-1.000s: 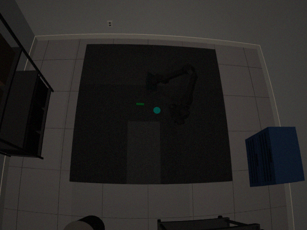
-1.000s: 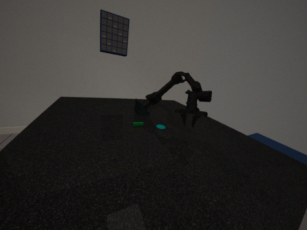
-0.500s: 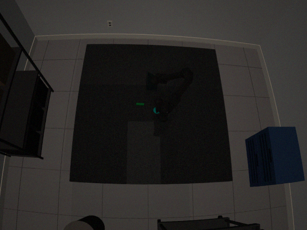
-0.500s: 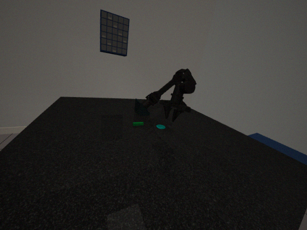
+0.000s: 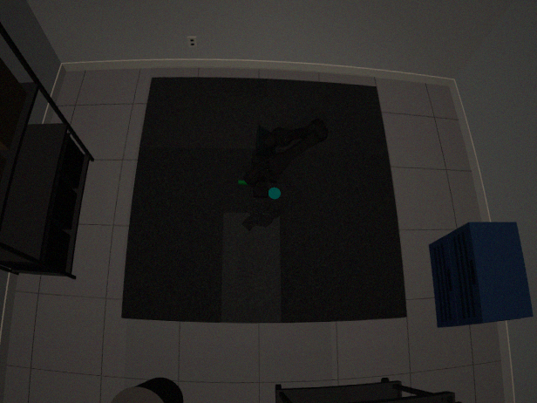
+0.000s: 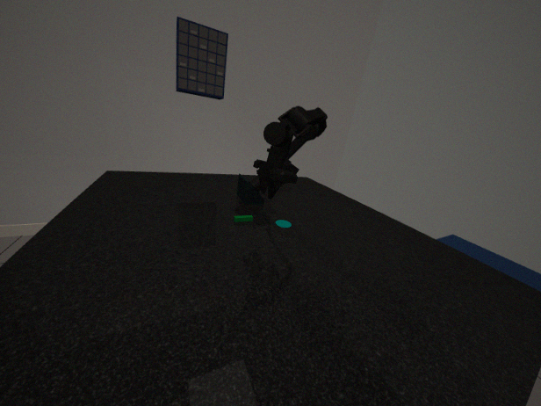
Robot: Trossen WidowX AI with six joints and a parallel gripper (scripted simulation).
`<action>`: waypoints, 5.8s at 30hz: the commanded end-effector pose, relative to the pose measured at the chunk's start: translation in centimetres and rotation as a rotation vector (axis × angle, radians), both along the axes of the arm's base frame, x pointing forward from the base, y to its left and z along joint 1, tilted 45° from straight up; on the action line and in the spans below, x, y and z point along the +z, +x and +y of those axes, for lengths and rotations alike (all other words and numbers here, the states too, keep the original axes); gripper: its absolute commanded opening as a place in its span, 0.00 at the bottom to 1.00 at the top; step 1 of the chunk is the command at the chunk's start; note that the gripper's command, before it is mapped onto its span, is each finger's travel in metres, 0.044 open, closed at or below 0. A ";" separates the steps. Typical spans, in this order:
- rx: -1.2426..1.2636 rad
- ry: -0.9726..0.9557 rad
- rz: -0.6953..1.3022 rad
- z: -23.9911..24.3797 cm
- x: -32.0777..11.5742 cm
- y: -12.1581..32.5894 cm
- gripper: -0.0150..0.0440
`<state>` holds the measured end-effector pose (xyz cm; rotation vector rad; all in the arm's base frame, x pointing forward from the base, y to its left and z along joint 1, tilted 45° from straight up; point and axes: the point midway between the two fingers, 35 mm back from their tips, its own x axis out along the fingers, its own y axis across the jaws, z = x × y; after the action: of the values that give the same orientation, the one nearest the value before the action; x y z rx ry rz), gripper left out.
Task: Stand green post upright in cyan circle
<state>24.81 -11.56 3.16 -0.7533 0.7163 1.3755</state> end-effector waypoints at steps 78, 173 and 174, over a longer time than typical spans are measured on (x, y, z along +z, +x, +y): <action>-0.025 0.152 0.050 -3.0 -1.6 -5.5 0.29; -1.514 0.211 1.281 4.0 8.3 -0.5 0.29; -1.518 0.208 1.277 4.1 8.3 -0.6 0.29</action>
<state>24.23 -7.67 11.34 0.9286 1.5781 0.2872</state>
